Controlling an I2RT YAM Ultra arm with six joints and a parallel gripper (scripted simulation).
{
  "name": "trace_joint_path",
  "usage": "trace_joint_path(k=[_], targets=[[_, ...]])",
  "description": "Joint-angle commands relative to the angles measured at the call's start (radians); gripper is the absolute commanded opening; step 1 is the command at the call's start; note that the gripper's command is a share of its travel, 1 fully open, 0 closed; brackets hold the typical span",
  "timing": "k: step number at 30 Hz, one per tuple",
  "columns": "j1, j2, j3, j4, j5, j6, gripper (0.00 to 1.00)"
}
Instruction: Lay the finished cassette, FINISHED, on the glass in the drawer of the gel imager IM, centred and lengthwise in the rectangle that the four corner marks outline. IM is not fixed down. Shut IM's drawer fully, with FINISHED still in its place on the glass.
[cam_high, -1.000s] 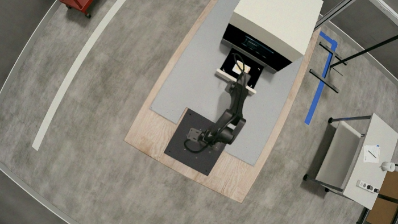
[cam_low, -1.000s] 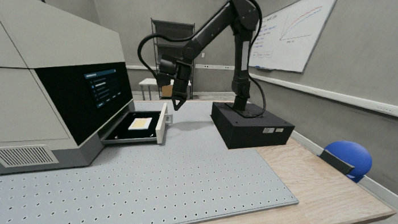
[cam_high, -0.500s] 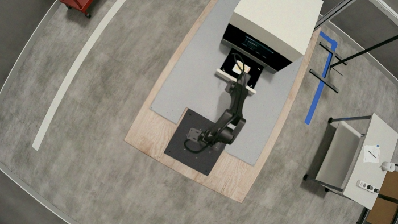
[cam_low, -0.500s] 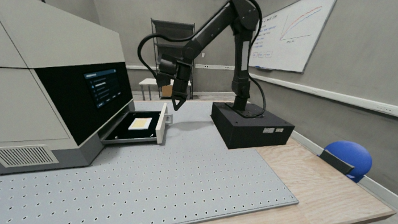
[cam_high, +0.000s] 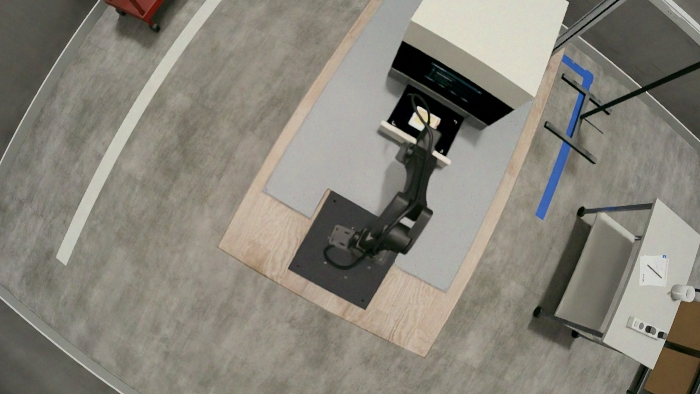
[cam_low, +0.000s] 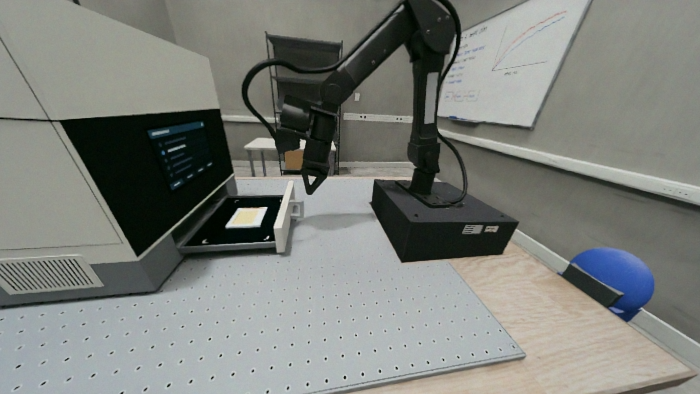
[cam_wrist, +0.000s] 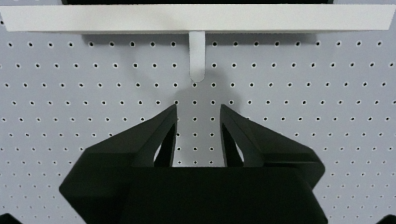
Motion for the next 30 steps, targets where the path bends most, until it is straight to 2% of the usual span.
trace_joint_path(k=[1, 23, 25, 30], targets=[[-0.001, -0.029, 0.035, 0.021, -0.006, -0.008, 0.35], [-0.001, -0.029, 0.035, 0.021, -0.006, -0.008, 0.35], [-0.003, 0.011, 0.033, 0.031, -0.007, -0.009, 0.35], [-0.006, 0.03, -0.011, 0.055, -0.007, -0.01, 0.35]])
